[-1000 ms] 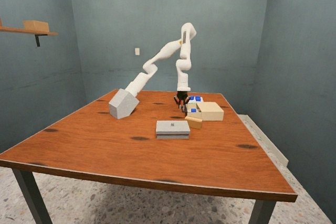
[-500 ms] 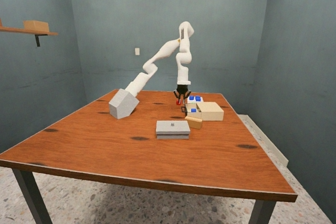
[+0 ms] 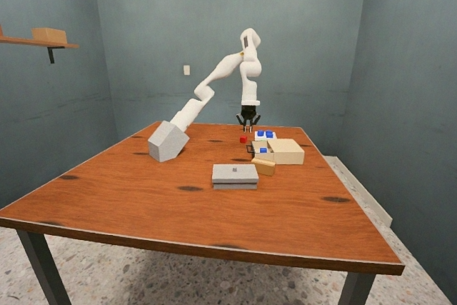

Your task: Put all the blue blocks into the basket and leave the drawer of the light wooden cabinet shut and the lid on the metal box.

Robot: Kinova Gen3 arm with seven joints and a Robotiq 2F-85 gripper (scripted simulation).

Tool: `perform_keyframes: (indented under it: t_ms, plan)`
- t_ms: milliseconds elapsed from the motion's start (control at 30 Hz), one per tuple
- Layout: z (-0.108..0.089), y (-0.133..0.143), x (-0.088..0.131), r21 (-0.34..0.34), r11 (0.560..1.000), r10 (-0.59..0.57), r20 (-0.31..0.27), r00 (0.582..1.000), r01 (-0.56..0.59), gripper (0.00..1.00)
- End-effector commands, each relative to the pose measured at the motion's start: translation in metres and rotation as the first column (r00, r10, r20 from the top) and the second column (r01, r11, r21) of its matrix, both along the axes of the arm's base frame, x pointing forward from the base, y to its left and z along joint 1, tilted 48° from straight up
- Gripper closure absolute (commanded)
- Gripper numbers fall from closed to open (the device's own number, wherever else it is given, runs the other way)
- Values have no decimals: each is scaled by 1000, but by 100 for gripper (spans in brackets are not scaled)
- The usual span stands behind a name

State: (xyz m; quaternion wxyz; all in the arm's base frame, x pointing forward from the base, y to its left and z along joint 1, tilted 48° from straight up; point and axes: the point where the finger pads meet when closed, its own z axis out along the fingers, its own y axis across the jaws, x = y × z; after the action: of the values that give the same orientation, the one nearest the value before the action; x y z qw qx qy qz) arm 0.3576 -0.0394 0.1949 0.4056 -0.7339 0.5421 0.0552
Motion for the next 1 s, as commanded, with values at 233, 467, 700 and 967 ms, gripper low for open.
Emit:
perform_keyframes:
  t_ms: [233,467,700,967]
  plan:
    - [14,-16,-6,-7,1000,-9,3,1000,9,70]
    - [17,-18,-7,-7,1000,-9,3,1000,9,70]
    - [17,-18,-7,-7,1000,-9,3,1000,9,70]
    - [18,-18,-5,-26,999,28,35,999,-27,70]
